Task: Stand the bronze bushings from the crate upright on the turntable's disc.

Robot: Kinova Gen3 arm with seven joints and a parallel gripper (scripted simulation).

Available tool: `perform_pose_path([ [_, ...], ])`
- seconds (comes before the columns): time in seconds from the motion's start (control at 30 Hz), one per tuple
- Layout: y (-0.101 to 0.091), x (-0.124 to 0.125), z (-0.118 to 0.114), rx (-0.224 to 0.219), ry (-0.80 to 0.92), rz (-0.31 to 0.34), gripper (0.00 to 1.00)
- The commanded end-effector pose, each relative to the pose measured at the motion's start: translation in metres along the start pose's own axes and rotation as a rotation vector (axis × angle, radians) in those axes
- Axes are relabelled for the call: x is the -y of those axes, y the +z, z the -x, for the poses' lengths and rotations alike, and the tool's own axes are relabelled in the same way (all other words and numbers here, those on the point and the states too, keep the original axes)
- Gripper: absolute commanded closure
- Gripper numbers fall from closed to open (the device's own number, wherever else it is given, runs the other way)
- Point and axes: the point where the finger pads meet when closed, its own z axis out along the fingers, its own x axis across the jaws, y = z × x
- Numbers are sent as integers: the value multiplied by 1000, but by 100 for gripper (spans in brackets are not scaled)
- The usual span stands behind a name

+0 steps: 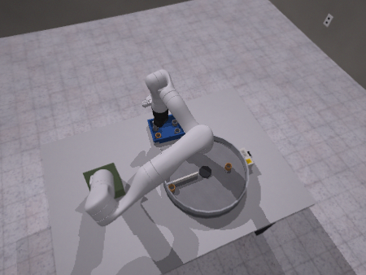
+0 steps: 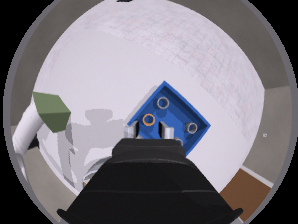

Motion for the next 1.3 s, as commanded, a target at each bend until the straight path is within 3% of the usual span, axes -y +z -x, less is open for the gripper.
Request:
perform_pose_path([
  [0.0, 2, 0, 0, -4, -10, 7, 24],
  [0.6, 61, 0, 0, -3, -7, 7, 24],
  [1.27, 63, 0, -1, -3, -5, 7, 24],
])
